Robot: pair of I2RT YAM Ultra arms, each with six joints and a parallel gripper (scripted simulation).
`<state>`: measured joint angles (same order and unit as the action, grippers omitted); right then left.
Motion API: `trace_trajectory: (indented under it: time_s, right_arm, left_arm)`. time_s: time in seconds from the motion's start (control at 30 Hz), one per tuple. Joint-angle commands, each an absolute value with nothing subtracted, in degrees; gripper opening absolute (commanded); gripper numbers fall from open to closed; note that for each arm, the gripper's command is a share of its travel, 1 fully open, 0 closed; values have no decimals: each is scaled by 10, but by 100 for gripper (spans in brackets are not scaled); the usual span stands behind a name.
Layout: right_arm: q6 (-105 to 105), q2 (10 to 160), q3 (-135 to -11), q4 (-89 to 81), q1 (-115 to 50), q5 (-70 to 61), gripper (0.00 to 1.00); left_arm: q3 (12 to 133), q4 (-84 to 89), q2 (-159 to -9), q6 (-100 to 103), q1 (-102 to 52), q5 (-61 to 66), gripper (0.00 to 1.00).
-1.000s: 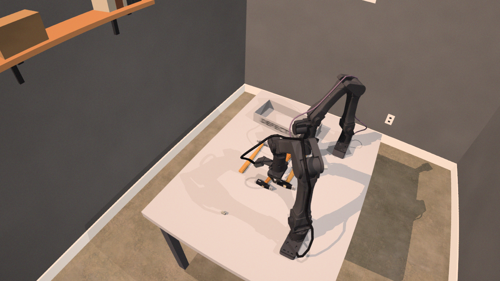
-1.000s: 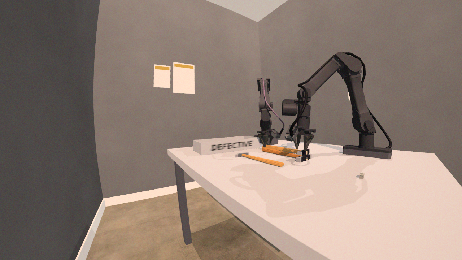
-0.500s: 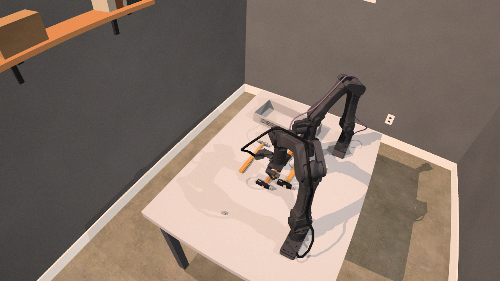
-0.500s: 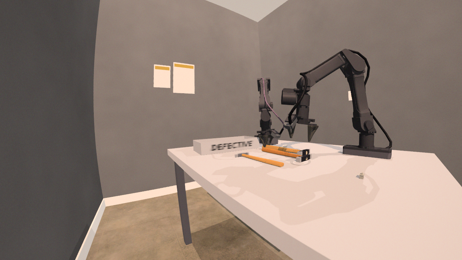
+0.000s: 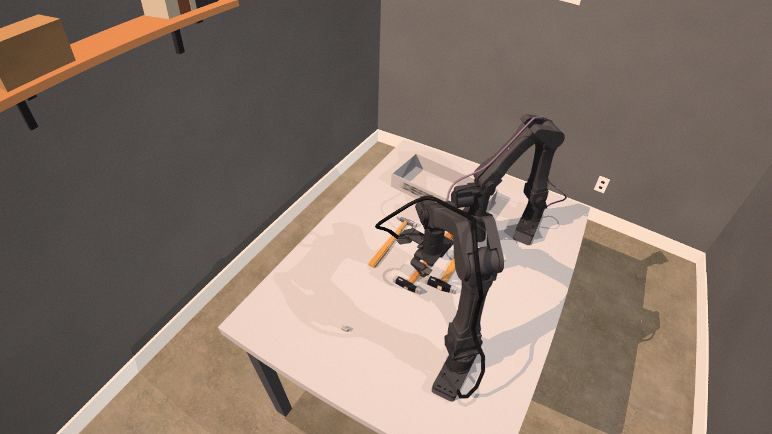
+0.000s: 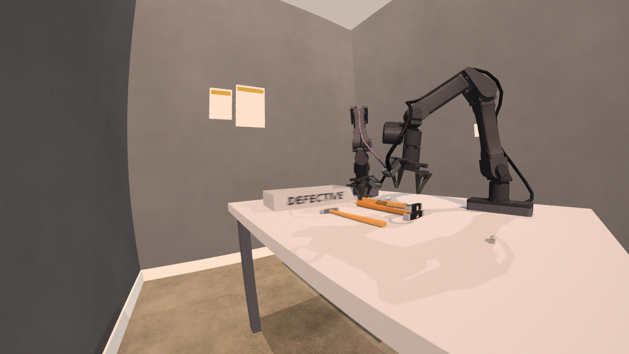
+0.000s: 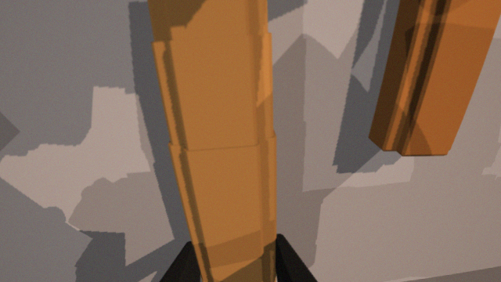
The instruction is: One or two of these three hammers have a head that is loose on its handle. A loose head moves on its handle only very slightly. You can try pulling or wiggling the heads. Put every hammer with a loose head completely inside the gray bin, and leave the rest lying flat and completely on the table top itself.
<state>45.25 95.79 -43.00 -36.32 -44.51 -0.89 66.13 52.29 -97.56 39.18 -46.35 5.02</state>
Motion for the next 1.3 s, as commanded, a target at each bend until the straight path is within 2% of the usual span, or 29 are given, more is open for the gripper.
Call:
trace_trajectory:
  time_s: [0.0, 1.27]
  right_arm:
    - [451, 954, -426, -366, -451, 0, 26]
    - [451, 954, -426, -366, -451, 0, 26]
  left_arm:
    - [625, 468, -949, 276, -451, 80, 100]
    - [315, 121, -798, -466, -342, 320, 100]
